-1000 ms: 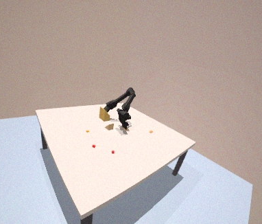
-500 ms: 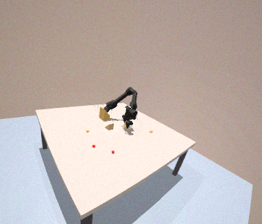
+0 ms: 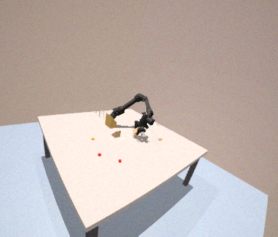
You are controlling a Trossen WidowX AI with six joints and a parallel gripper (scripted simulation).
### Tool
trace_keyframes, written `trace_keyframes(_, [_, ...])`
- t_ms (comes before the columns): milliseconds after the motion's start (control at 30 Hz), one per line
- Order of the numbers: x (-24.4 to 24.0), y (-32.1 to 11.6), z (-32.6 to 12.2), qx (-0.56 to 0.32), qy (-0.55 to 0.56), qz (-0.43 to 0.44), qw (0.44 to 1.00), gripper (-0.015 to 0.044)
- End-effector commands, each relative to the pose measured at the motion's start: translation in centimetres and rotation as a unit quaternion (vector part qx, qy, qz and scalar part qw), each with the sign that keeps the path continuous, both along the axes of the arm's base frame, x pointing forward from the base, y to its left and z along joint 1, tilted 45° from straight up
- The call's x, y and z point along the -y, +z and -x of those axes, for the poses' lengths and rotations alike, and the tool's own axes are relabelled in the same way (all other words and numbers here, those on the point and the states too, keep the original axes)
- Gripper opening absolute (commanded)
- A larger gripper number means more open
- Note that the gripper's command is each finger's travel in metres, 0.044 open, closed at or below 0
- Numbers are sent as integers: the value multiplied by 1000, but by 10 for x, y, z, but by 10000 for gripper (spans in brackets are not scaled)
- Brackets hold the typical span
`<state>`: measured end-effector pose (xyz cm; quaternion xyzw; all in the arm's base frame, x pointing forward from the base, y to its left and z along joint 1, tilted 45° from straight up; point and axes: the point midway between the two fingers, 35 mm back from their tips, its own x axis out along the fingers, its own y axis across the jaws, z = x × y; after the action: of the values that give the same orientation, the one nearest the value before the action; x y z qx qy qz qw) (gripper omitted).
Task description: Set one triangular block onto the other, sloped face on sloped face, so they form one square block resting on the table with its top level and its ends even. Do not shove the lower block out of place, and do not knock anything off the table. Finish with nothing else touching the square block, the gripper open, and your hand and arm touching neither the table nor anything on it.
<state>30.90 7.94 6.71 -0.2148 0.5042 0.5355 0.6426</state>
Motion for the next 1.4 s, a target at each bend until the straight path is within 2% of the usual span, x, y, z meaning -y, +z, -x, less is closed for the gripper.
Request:
trace_keyframes(0, [-5, 5, -3, -23, 14, 54, 998, 0])
trace_keyframes(433, [-23, 18, -13, -80, 57, 201, 975, 0])
trace_keyframes(467, [-18, 16, -11, -64, 47, 160, 984, 26])
trace_keyframes(1000, [-18, 16, -11, -64, 47, 160, 984, 440])
trace_keyframes(1367, [-18, 16, -11, -64, 47, 160, 984, 440])
